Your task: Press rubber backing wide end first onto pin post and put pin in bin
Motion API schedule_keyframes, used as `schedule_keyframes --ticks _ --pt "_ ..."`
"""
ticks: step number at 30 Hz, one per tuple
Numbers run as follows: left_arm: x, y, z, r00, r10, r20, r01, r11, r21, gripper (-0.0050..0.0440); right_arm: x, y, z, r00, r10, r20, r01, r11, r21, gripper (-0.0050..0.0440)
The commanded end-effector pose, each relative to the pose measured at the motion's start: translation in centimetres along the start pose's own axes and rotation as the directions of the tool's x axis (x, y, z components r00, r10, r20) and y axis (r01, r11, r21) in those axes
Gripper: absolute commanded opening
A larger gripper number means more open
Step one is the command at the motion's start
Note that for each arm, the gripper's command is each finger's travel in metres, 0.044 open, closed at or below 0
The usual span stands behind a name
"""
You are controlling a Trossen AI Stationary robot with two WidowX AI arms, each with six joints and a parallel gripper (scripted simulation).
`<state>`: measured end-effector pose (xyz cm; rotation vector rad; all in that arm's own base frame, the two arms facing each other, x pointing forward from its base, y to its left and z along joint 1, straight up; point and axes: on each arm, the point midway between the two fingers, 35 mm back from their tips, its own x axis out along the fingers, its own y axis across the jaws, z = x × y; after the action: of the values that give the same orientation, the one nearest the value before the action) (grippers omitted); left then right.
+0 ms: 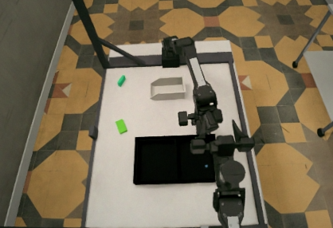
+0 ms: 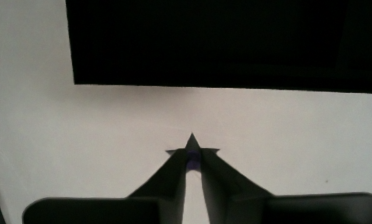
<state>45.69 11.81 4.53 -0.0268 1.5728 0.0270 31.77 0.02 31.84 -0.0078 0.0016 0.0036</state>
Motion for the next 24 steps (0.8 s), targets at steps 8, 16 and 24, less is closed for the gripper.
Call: schedule_keyframes --ticks 8,16,24 --pt "-3.9 -2.3 -1.6 0.999 0.008 0.050 -0.008 1.000 -0.001 -0.0050 0.6 -0.3 2.2 0.983 0.015 -0.185 -0.023 0.999 -0.044 0.0440" --pt "-5.2 -5.0 -4.7 0.999 0.006 0.048 -0.006 1.000 -0.001 -0.0050 -0.3 -0.4 1.3 0.924 0.028 -0.381 -0.052 0.997 -0.052 0.0440" --pt "-6.0 -8.2 -9.8 0.999 0.002 0.044 -0.002 1.000 -0.001 -0.0050 -2.4 -0.4 0.3 0.825 0.045 -0.564 -0.083 0.996 -0.042 0.0440"
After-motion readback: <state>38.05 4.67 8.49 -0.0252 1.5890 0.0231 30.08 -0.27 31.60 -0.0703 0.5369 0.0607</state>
